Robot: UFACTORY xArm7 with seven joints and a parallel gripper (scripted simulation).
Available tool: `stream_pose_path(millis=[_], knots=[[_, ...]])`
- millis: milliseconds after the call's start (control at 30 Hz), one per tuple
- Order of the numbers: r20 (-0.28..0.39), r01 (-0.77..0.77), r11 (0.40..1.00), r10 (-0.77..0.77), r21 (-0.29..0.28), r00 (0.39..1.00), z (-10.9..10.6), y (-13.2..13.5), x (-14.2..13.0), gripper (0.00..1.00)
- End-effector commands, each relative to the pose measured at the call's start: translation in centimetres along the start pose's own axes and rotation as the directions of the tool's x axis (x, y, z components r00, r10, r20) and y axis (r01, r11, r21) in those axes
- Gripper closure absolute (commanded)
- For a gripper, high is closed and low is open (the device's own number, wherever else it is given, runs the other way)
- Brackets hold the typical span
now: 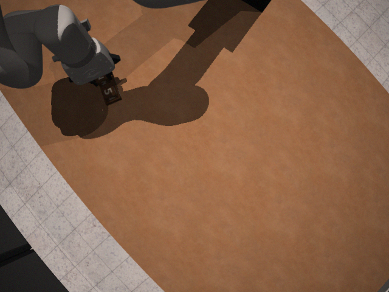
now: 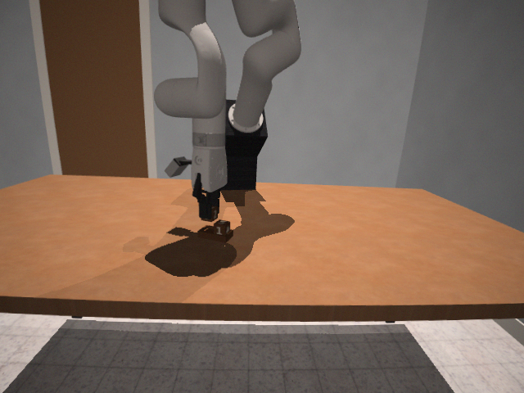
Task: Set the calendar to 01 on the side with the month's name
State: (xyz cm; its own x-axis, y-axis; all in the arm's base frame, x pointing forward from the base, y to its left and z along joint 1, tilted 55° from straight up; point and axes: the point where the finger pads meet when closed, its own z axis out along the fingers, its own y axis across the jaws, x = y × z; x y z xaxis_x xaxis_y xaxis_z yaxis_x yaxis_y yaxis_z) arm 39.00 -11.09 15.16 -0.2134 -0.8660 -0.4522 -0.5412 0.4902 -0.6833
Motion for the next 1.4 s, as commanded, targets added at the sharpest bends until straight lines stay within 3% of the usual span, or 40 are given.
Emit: stream_pose_path(millis=[0, 1367], knots=[[0.0, -0.001, 1.0, 0.001, 0.0, 1.0, 0.2, 0.0, 0.0, 0.71], [0.0, 0.0, 1.0, 0.0, 0.0, 1.0, 2.4, 0.0, 0.0, 0.71]])
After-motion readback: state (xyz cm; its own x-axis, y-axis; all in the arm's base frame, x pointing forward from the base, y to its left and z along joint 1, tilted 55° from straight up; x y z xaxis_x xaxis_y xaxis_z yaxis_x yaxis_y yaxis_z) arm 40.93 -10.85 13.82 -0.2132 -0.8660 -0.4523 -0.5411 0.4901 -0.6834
